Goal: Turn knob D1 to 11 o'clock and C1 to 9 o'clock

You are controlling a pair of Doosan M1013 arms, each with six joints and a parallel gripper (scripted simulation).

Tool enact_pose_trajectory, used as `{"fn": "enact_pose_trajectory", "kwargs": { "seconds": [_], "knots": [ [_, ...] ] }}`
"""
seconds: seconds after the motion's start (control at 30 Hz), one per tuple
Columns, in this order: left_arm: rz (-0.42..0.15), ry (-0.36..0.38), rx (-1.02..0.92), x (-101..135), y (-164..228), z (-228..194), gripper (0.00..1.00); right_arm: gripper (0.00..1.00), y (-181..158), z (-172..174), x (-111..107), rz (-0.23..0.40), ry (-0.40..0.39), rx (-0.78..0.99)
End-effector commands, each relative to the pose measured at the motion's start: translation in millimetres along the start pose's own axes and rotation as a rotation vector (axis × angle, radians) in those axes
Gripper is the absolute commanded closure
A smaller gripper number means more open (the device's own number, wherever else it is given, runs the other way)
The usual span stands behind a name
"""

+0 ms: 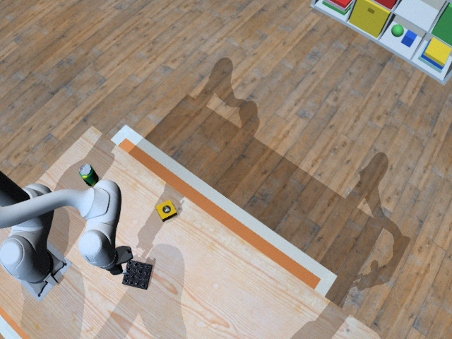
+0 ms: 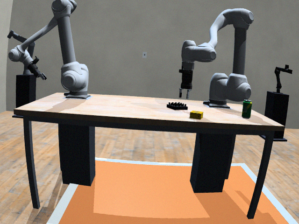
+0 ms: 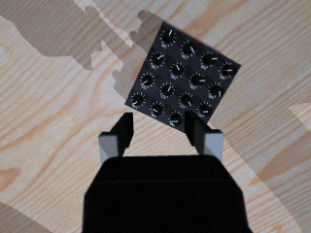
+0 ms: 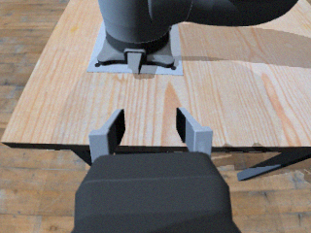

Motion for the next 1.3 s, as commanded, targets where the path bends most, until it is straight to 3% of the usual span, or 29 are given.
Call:
{"fn": "enact_pose_trajectory", "kwargs": {
  "seconds": [0.0,0.63,0.77,0.8,1.27],
  "knots": [
    [-0.013,0.002,-0.156,-2.8,-3.2,-8.2,0.0,0.0,0.0,-0.1,-0.4,0.0,-0.001,0.0],
    [-0.012,0.006,-0.779,-12.3,-17.6,-34.6,0.0,0.0,0.0,-0.1,-0.4,0.0,-0.001,0.0],
    [-0.012,0.007,-0.818,-12.8,-18.4,-36.0,0.0,0.0,0.0,-0.1,-0.4,0.0,-0.001,0.0],
    [-0.012,0.007,-0.818,-12.8,-18.4,-36.0,0.54,0.0,0.0,-0.1,-0.4,0.0,-0.001,0.0],
    [-0.012,0.007,-0.818,-12.8,-18.4,-36.0,0.54,0.0,0.0,-0.1,-0.4,0.0,-0.001,0.0]
  ]
}}
Point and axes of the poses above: on each arm, the point where the finger pads meet when closed, its own x axis out along the fingers, its own y axis across the jaws, z = x × y, the point moved 5 cm from there along -x, back along the fingers, and after that the axes turned 12 degrees about x, right-handed, at the moved point
